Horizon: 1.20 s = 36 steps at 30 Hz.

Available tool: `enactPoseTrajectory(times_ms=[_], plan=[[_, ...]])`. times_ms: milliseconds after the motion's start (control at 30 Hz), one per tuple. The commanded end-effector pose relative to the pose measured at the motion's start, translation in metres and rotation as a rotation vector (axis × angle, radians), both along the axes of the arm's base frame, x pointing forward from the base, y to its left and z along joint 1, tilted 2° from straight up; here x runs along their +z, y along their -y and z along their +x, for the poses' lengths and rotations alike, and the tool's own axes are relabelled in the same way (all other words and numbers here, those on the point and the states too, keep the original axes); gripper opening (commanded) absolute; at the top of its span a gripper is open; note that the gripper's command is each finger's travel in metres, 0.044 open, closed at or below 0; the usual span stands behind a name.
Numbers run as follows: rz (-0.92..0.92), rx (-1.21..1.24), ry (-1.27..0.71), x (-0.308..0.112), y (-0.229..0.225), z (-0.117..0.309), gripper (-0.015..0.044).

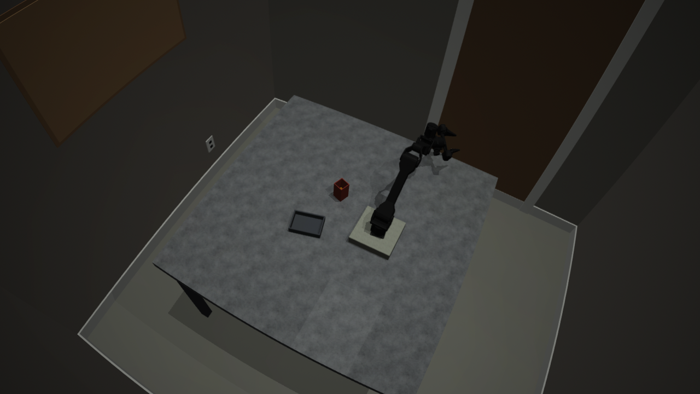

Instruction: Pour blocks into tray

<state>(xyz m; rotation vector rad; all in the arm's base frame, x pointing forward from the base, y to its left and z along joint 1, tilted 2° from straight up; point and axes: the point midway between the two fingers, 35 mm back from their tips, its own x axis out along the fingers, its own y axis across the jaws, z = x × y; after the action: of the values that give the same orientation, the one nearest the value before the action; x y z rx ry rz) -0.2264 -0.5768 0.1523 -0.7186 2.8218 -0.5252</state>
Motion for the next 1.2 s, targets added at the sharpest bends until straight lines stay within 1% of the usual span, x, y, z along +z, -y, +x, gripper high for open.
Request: enactPoseTrajectory(times_ms=[0,33,300,567,933,1167], plan=[[-0.004,0.004,0.003,0.001,0.000,0.001,0.0426],[-0.015,0.015,0.012,0.004,0.001,0.006,0.0440],[-0.172,0.186,0.174,0.043,-0.002,0.077,0.0440],[-0.301,0.338,0.377,0.070,-0.020,0.145,0.0440],[-0.353,0.539,0.699,0.087,-0.069,0.237,0.0440],[-0.391,0.612,0.926,0.096,-0.112,0.283,0.0440]])
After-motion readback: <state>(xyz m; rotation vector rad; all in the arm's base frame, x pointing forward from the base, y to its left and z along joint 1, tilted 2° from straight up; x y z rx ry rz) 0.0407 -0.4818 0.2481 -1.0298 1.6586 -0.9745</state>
